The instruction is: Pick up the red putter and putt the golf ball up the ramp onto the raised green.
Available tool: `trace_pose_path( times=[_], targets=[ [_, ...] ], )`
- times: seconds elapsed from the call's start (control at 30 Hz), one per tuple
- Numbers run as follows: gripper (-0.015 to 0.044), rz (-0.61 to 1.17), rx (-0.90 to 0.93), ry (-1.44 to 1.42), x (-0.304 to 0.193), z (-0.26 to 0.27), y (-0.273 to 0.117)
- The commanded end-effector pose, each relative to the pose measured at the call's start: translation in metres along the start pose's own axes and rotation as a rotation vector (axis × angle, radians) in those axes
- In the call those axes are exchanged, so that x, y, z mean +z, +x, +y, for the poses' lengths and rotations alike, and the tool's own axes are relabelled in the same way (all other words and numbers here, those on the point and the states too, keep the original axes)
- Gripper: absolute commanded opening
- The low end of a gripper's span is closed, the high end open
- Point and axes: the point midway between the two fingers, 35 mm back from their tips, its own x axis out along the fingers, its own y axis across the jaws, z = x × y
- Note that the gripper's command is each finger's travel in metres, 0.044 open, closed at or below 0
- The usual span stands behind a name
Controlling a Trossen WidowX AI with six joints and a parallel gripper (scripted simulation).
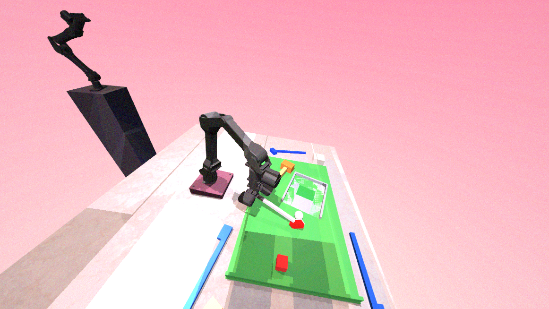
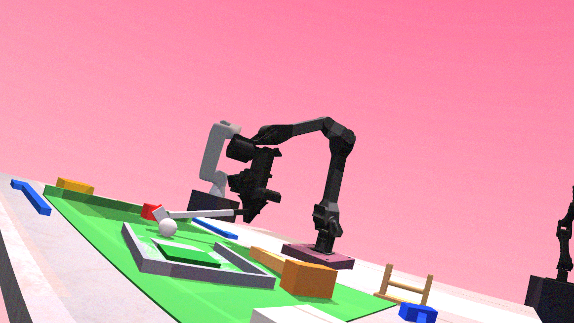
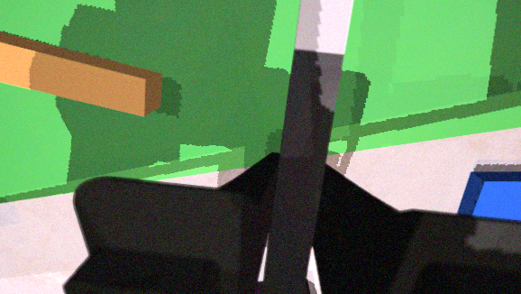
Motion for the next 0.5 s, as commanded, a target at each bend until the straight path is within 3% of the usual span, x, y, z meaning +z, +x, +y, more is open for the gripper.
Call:
trace_pose_path(
  times=[0.0,0.47],
  targets=[
    [0.0000,-0.008,-0.008,0.026,-0.001,0.003,-0.004],
    [0.0000,-0.008,-0.009,0.026,-0.002,0.003,-0.062]
  ],
)
